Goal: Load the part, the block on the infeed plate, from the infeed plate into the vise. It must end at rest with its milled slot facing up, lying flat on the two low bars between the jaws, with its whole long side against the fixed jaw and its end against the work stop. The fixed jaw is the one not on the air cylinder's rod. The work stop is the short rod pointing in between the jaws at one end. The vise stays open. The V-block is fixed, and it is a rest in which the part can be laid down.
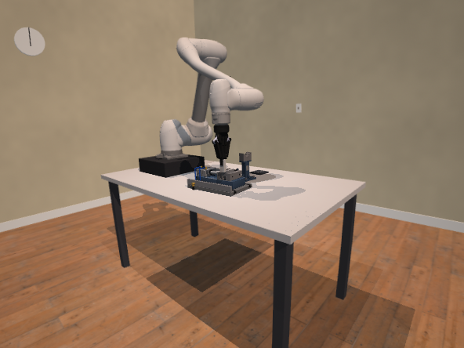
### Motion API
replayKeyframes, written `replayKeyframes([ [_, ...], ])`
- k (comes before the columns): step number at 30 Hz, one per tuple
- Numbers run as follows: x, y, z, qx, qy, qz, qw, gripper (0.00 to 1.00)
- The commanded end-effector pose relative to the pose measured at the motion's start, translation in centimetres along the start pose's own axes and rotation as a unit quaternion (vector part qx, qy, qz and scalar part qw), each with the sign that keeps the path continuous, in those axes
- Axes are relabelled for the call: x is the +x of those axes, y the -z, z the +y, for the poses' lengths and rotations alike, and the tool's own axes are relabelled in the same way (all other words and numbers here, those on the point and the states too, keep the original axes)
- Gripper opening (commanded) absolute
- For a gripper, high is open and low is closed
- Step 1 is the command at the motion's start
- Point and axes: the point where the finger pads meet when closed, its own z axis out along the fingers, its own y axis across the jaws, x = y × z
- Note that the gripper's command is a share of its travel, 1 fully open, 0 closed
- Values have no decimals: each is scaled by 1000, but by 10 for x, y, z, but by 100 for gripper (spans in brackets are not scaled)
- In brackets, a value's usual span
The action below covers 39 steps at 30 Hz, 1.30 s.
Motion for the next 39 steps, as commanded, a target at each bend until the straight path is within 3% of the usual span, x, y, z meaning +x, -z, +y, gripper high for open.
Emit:
replayKeyframes([
  [1,0,0,0,0,0,0,1000,0],
  [39,0,0,-10,0,0,0,1000,0],
])
